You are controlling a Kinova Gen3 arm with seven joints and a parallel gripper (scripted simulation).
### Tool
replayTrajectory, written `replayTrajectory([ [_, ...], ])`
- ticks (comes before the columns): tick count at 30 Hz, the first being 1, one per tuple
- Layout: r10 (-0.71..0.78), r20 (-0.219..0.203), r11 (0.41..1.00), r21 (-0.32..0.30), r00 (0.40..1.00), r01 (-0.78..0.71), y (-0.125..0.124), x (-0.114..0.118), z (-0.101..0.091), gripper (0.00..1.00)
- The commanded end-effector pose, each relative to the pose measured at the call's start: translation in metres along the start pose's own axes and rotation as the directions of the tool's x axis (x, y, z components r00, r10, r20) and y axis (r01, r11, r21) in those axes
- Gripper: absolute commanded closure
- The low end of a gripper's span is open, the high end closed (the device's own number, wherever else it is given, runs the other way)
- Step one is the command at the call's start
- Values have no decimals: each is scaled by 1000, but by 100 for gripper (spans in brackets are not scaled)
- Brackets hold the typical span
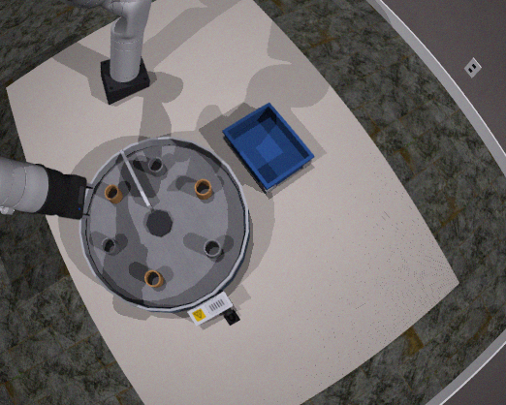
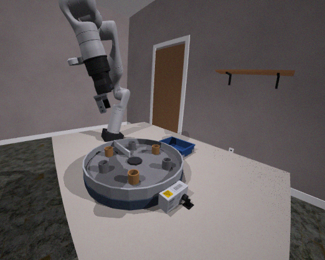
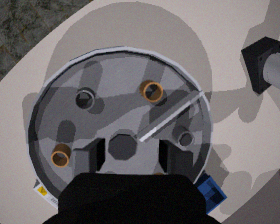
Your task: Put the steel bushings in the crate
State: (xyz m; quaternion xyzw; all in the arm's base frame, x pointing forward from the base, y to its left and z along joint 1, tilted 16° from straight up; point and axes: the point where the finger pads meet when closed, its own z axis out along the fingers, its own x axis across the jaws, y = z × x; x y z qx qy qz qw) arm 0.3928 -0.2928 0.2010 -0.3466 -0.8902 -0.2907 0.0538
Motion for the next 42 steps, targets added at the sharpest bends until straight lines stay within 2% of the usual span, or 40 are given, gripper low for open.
replayTrajectory([
  [1,0,2,1000,0,1000,0,0,0,-1,0],
  [17,0,2,1000,0,1000,0,0,0,-1,0],
  [22,0,2,1000,0,1000,0,49,31,-3,0],
  [34,0,2,1000,0,1000,0,49,31,-3,0],
  [39,-5,-4,1000,7,1000,5,92,62,-6,0],
  [42,-5,-4,1000,7,1000,5,92,62,-6,0],
])
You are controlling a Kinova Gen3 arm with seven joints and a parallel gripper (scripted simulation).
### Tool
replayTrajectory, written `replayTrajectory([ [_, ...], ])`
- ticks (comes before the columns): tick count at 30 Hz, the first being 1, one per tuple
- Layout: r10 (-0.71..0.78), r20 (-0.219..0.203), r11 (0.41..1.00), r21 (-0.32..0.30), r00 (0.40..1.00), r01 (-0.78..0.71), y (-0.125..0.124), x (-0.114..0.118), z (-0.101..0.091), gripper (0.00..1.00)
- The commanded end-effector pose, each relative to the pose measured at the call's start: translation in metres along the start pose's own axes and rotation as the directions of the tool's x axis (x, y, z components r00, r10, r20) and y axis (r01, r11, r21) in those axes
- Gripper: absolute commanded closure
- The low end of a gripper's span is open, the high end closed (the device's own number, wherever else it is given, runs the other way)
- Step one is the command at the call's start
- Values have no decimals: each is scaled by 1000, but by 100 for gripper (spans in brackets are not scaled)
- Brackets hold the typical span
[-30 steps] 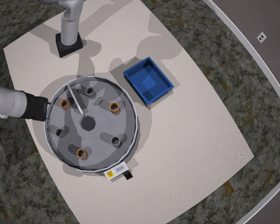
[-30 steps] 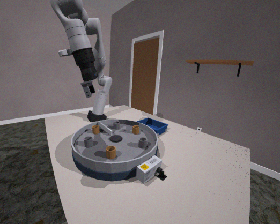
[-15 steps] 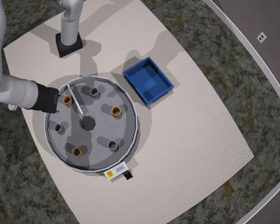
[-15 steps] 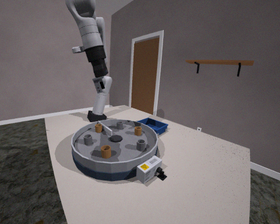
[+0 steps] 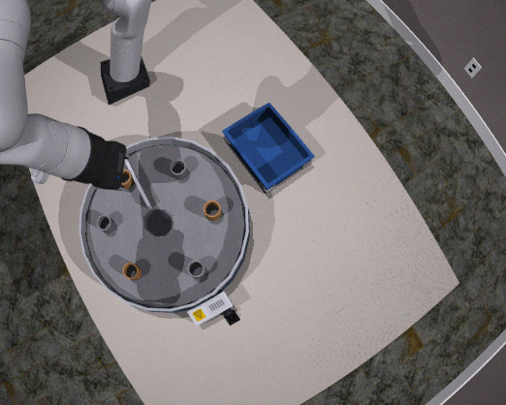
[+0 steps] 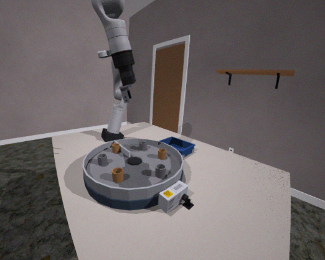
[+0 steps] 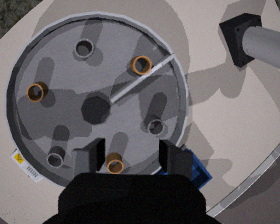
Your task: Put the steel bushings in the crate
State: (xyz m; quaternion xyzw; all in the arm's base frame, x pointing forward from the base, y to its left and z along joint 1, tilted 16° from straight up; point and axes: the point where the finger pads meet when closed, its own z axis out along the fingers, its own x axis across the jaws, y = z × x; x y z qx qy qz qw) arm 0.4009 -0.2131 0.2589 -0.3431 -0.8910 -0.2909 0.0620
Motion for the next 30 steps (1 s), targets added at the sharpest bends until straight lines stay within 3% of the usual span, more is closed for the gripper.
replayTrajectory([
  [1,-3,13,1000,1,1000,3,12,4,-3,0],
  [9,-3,13,1000,1,1000,3,12,4,-3,0],
  [14,-7,10,1000,7,1000,7,55,35,-6,0],
  [26,-7,10,1000,7,1000,7,55,35,-6,0],
  [30,-11,17,1000,11,1000,11,89,56,-8,0],
])
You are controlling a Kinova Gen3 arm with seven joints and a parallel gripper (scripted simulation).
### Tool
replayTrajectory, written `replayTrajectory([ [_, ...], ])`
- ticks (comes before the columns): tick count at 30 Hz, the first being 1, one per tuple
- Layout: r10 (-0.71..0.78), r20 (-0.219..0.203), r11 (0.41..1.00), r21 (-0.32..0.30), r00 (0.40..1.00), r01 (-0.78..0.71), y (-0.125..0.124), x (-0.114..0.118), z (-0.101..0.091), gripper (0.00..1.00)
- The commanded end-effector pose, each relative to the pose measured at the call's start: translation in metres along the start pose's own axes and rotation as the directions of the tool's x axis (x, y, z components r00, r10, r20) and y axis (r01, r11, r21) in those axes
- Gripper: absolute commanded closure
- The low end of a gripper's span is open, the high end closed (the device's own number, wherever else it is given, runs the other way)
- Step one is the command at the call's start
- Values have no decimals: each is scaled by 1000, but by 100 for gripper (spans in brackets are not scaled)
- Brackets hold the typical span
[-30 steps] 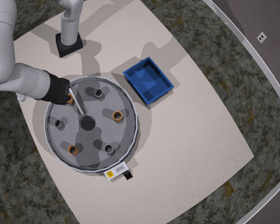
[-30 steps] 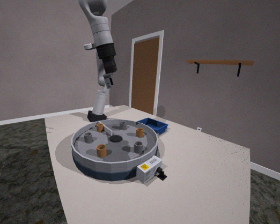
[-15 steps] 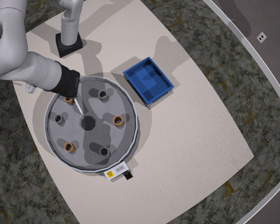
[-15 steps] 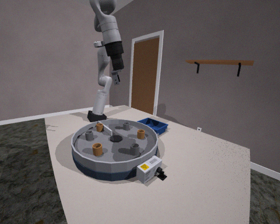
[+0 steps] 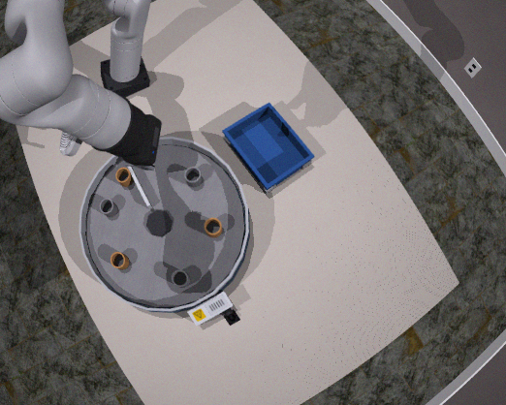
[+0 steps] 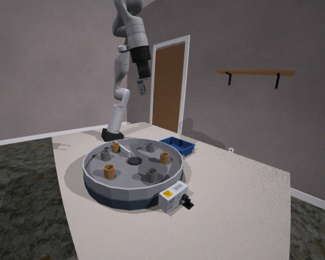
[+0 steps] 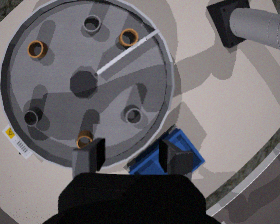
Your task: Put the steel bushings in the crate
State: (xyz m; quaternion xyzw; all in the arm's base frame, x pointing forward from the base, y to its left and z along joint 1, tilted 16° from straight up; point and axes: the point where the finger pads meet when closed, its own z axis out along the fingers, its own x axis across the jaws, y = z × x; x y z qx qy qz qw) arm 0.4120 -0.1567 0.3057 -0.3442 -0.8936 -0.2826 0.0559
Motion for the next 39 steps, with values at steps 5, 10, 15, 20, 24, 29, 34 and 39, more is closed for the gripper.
replayTrajectory([
  [5,-9,0,1000,-1,1000,9,36,23,-3,0],
  [10,-9,0,1000,-1,1000,9,36,23,-3,0],
  [15,-11,6,1000,2,1000,11,51,32,-3,0],
  [20,-11,6,1000,2,1000,11,80,50,-5,0],
  [24,-11,6,1000,2,1000,11,80,50,-5,0],
  [29,-11,6,1000,2,1000,11,80,50,-5,0],
  [34,1,3,1000,-14,1000,-1,94,54,-6,0],
  [39,4,1,1000,-19,1000,-4,99,56,-7,0],
])
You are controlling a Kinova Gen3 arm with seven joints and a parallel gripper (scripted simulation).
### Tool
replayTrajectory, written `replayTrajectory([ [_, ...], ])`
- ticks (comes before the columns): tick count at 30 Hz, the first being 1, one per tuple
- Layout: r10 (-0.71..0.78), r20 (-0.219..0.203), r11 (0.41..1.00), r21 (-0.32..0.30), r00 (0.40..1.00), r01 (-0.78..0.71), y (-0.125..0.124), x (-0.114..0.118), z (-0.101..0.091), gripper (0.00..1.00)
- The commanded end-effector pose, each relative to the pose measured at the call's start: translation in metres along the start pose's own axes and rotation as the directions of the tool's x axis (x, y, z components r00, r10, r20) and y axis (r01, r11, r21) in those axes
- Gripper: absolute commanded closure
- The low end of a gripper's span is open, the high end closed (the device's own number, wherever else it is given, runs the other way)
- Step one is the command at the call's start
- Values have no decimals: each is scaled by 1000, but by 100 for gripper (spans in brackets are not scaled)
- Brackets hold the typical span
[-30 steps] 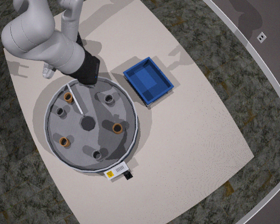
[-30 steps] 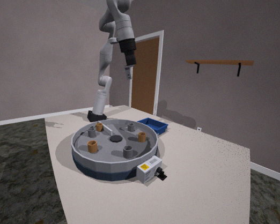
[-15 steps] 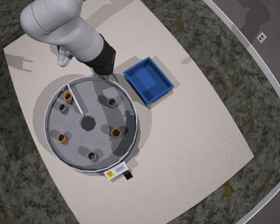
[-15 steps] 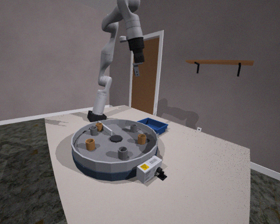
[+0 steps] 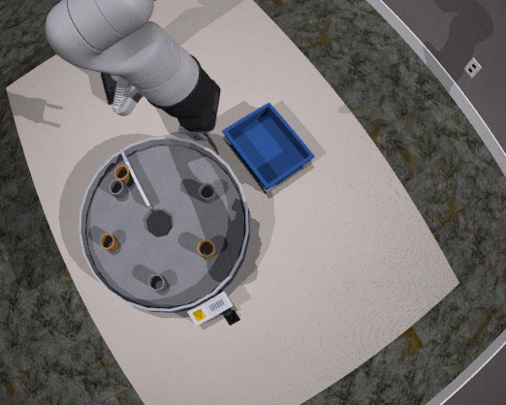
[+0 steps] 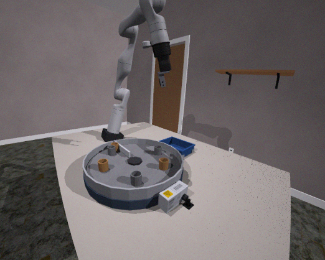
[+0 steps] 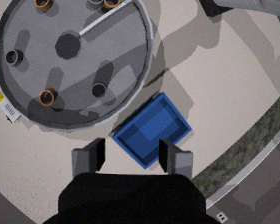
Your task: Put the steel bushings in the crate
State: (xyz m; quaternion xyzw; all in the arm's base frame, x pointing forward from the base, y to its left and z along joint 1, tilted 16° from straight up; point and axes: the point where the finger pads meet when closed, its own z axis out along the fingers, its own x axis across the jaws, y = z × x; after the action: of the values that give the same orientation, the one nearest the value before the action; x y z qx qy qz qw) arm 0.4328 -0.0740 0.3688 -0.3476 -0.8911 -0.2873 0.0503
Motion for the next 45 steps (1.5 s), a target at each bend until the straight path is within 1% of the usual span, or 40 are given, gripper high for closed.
replayTrajectory([
  [1,0,-8,1000,-4,1000,0,6,5,-1,0],
  [8,0,-8,1000,-4,1000,0,6,5,-1,0],
  [9,8,19,1000,26,1000,-9,2,1,0,0],
  [13,44,93,990,128,995,-56,4,3,-1,0],
  [25,44,93,990,128,995,-56,4,3,-1,0],
  [26,47,102,987,146,994,-62,5,4,1,0],
  [30,73,179,963,242,981,-116,6,6,1,0],
  [42,73,179,963,242,981,-116,6,6,1,0],
  [45,70,176,966,234,982,-111,-22,-2,10,0],
])
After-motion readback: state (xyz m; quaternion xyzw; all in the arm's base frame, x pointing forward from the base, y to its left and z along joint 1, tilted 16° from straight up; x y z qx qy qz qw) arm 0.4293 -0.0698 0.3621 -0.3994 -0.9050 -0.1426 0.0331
